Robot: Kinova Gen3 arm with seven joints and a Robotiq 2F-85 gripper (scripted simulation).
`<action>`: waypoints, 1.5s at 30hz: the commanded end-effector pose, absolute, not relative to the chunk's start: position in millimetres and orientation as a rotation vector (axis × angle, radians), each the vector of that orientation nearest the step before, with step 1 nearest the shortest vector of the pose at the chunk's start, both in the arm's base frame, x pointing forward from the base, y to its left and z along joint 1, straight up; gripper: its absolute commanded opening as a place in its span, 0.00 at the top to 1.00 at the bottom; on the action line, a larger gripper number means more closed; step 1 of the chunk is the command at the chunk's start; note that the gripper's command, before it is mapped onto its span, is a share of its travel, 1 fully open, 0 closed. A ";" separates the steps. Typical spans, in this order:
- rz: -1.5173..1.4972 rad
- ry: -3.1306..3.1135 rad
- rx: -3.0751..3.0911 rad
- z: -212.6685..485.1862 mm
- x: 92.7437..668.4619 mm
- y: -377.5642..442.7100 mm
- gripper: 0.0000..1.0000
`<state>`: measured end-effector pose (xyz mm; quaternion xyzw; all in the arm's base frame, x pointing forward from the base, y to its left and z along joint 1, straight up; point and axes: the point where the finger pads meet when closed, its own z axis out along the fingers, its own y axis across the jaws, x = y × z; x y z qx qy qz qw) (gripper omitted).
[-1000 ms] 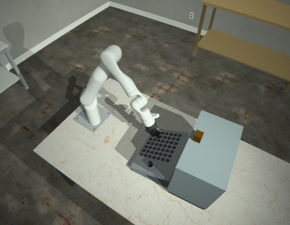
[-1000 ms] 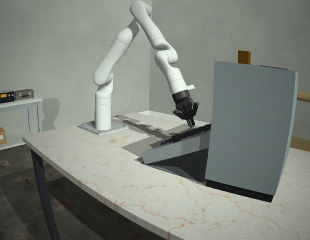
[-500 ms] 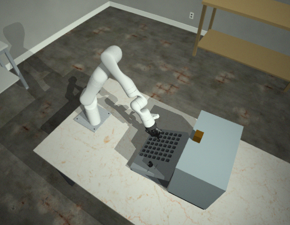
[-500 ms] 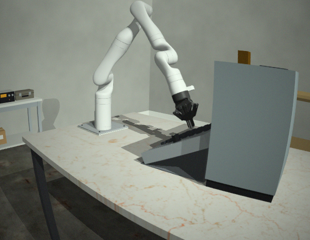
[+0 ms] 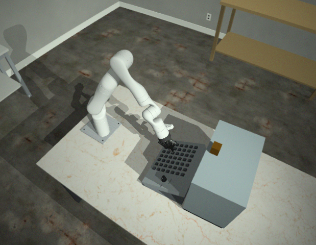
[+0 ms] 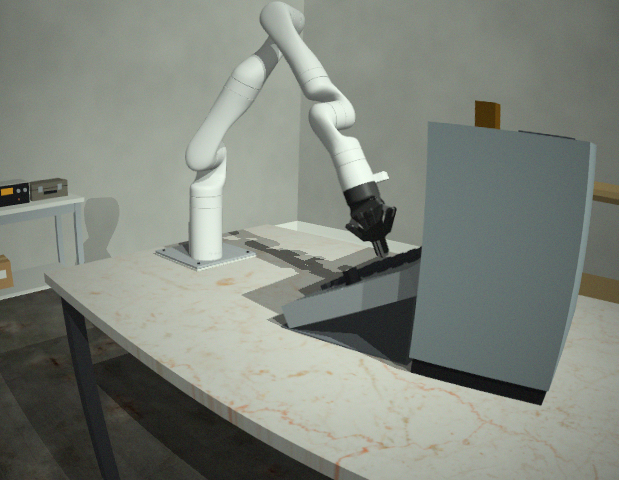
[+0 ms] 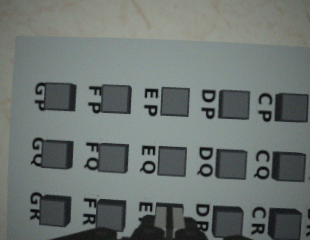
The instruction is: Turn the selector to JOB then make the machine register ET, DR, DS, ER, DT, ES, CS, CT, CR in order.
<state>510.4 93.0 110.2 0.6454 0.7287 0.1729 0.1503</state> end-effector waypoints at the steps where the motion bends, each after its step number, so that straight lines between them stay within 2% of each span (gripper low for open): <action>1: 0.499 2.090 1.849 109.7 513.6 92.4 0.90; 45: 0.497 2.090 1.850 100.7 517.2 92.7 0.90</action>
